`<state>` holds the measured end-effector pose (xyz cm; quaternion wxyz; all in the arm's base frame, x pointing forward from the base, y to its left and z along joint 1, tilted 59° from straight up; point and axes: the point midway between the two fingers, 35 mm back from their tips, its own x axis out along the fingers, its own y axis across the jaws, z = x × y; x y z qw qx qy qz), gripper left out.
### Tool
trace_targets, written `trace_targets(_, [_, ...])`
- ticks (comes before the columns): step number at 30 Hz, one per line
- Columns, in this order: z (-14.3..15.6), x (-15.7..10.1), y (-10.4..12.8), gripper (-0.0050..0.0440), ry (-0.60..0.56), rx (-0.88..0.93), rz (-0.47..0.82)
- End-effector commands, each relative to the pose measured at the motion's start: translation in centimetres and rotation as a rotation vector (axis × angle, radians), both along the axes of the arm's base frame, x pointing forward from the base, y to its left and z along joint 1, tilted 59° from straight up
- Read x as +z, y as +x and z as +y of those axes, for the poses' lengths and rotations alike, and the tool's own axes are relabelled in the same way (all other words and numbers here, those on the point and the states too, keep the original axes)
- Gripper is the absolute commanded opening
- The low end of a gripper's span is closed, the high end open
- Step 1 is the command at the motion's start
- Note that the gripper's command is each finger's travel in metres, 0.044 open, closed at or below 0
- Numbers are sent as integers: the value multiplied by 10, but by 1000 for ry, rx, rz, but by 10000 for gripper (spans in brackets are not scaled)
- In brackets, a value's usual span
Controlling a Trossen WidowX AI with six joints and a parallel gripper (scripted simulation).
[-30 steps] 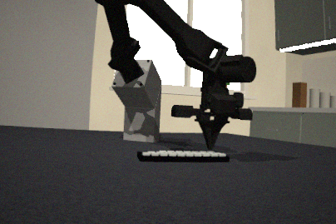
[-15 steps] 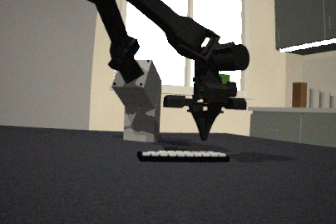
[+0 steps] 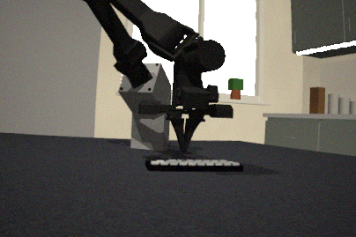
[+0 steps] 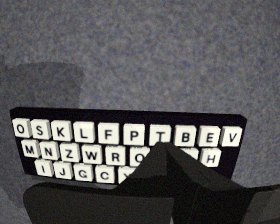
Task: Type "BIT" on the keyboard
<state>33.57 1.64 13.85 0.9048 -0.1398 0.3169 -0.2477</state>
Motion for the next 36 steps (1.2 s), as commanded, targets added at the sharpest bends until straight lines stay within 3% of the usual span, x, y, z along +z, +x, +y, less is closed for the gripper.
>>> trace_targets(1, [-4,-5,3,0,-3,1,7])
trace_targets(36, [-14,-14,15,0,-3,1,7])
